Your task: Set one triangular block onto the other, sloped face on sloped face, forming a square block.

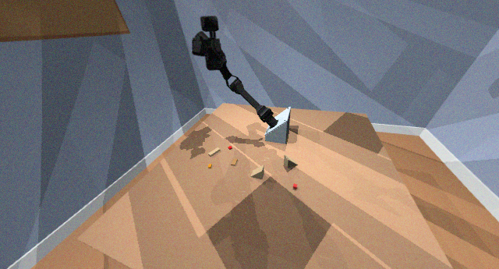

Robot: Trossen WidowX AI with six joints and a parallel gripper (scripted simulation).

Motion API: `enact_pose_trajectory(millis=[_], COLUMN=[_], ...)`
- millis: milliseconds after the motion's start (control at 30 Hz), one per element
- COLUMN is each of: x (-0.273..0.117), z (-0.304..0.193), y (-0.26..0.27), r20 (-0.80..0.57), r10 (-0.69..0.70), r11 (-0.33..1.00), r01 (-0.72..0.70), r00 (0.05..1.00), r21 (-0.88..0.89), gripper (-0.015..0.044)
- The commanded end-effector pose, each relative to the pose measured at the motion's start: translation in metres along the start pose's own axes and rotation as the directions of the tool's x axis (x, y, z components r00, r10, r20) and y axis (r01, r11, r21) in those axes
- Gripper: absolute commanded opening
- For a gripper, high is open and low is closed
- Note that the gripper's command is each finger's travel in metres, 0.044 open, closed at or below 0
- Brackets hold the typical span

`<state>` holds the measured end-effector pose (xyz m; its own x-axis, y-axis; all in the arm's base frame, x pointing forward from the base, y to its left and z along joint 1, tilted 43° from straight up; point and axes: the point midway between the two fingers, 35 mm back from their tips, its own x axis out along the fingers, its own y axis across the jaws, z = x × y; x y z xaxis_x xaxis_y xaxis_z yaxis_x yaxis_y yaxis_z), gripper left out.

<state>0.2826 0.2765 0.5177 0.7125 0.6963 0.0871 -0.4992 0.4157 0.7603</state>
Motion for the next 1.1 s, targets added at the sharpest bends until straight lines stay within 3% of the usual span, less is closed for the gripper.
enact_pose_trajectory(millis=[0,267,433,567,700,833,967,1067], x=[0.020,0.055,0.056,0.044,0.022,-0.009,-0.046,-0.079], z=[-0.017,-0.070,-0.104,-0.128,-0.151,-0.169,-0.182,-0.189], y=[-0.036,-0.153,-0.230,-0.287,-0.345,-0.394,-0.437,-0.466], r20=[-0.034,-0.131,-0.173,-0.183,-0.164,-0.110,-0.011,0.103], r10=[-0.124,-0.506,-0.724,-0.856,-0.955,-0.994,-0.972,-0.907], r11=[0.989,0.819,0.615,0.434,0.244,0.110,0.066,0.128], r01=[0.121,0.428,0.511,0.480,0.337,0.098,-0.225,-0.499], r00=[0.992,0.852,0.668,0.484,0.248,0.008,-0.235,-0.409], r21=[-0.082,-0.382,-0.601,-0.763,-0.910,-0.989,-0.972,-0.857], gripper=[0.0440,0.0440,0.0440,0.0440,0.0440,0.0440,0.0440,0.0440])
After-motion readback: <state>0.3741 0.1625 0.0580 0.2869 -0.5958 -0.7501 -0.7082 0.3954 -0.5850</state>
